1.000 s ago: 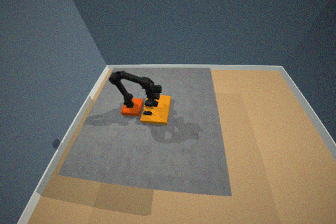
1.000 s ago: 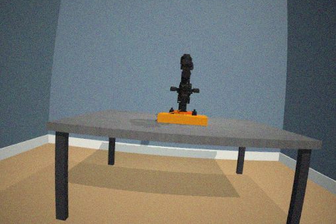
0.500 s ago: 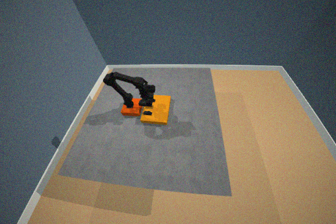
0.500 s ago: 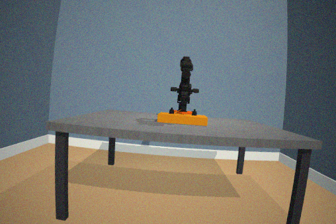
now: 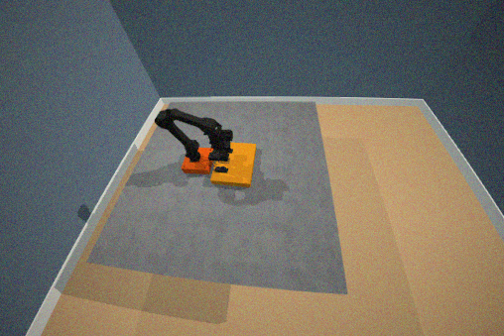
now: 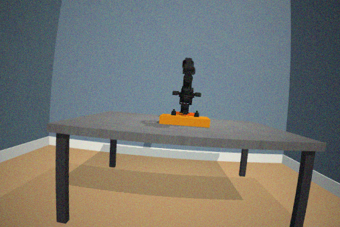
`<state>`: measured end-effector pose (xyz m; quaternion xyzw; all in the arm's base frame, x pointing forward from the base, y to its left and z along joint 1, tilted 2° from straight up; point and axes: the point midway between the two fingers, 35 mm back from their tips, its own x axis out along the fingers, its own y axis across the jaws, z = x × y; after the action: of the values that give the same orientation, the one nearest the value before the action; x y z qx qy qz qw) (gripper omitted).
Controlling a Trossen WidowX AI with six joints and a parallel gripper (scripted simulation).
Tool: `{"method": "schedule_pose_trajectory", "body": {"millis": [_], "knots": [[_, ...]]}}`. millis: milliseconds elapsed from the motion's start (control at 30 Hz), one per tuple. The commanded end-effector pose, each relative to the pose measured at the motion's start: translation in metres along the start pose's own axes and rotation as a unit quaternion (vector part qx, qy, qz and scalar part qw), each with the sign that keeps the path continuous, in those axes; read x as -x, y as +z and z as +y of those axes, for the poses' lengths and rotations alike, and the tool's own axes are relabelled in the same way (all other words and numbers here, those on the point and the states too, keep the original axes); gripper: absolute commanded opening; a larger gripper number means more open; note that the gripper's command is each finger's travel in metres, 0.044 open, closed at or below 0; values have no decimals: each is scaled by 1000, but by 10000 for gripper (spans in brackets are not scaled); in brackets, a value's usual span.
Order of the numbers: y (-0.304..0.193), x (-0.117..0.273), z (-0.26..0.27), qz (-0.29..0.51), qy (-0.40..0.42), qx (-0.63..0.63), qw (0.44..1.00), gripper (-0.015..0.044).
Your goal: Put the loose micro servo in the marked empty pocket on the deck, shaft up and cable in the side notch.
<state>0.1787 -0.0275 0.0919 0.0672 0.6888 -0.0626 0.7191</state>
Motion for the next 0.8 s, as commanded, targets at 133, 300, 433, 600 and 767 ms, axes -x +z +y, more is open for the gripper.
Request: {"method": "schedule_pose_trajectory", "body": {"millis": [133,300,433,600,767], "knots": [[1,-1,0,-2,-2,-2,1000,0],[1,-1,0,-2,-2,-2,1000,0],[1,-4,0,-2,-2,-2,1000,0],[1,-9,0,-2,-2,-2,1000,0],[1,-14,-1,-2,-2,-2,1000,0]]}}
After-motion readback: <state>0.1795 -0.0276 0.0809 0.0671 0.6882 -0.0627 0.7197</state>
